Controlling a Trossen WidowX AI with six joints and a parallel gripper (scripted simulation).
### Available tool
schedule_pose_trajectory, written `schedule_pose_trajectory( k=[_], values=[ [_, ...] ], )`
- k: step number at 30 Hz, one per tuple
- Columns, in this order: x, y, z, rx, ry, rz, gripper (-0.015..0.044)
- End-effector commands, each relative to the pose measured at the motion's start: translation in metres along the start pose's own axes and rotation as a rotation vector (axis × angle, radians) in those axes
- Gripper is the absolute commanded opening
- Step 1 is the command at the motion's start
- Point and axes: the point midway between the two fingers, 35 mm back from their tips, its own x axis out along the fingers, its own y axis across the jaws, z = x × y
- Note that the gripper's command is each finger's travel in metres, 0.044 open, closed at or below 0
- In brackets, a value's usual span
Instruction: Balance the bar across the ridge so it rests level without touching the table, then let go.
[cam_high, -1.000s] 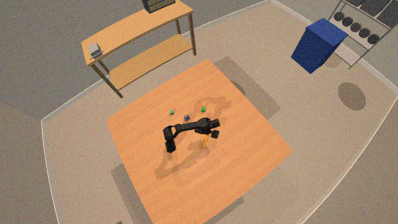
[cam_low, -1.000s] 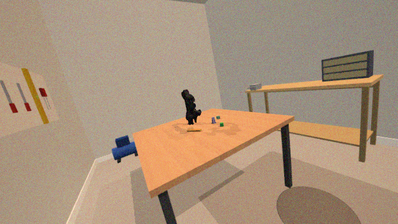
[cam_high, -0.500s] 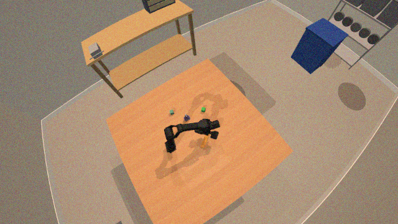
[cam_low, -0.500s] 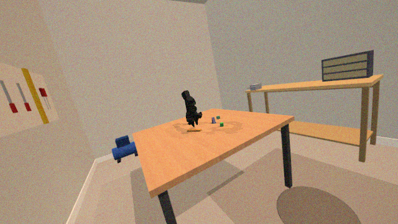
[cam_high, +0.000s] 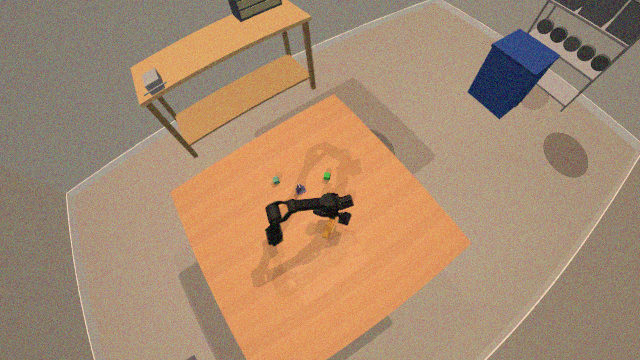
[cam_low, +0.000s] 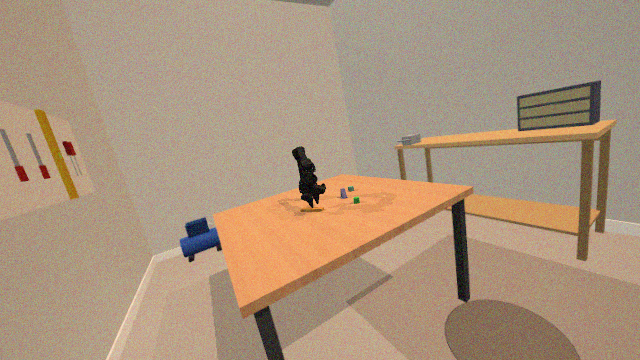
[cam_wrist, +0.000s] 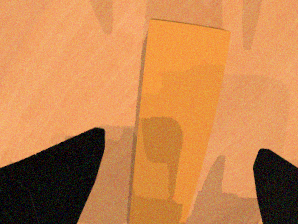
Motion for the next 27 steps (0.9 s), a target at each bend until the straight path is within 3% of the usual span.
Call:
schedule_pose_trajectory(
  k=[1, 27],
  values=[
    [0.011, 0.003, -0.001, 0.003, 0.007, 0.017, 0.0315],
    [0.025, 0.003, -0.001, 0.003, 0.007, 0.017, 0.0315]
  ],
)
